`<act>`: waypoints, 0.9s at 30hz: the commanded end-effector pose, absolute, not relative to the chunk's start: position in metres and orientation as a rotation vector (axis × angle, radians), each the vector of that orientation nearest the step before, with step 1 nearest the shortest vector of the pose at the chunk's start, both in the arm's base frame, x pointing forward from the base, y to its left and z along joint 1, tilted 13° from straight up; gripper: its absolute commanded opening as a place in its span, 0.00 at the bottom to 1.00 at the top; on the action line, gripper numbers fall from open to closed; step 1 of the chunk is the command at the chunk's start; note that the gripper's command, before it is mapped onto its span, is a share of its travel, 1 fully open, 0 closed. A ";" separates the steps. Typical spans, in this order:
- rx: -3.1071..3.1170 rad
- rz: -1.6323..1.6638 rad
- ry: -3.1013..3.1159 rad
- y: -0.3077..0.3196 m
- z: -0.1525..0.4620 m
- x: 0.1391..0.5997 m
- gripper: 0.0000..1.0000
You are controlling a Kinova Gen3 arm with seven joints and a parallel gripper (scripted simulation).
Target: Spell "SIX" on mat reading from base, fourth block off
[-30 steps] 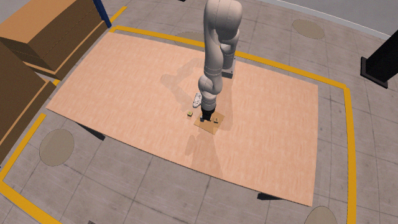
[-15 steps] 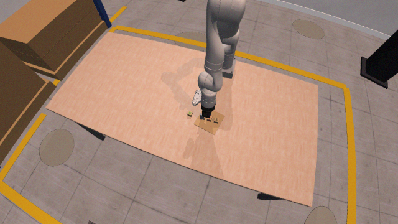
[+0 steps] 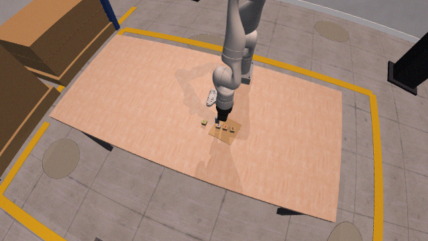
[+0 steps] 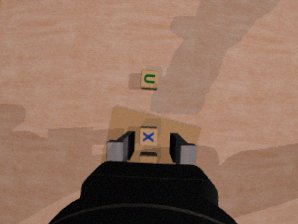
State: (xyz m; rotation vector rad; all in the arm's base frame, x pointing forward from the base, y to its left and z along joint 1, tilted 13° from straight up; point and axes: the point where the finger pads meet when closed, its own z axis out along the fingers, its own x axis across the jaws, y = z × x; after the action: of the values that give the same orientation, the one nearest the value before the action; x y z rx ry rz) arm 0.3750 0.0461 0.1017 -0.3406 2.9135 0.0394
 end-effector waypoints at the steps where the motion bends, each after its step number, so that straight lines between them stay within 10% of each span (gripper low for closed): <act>1: -0.348 0.048 2.892 0.050 0.110 0.379 0.79; 6: -0.348 0.048 2.892 0.050 0.113 0.378 0.79; 7: -0.348 0.048 2.892 0.050 0.113 0.378 1.00; 27: -0.348 0.048 2.892 0.050 0.113 0.378 1.00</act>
State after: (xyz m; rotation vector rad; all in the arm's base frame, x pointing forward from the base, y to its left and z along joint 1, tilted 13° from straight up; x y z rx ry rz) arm 0.3776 0.0499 0.1124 -0.3480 2.8934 0.0481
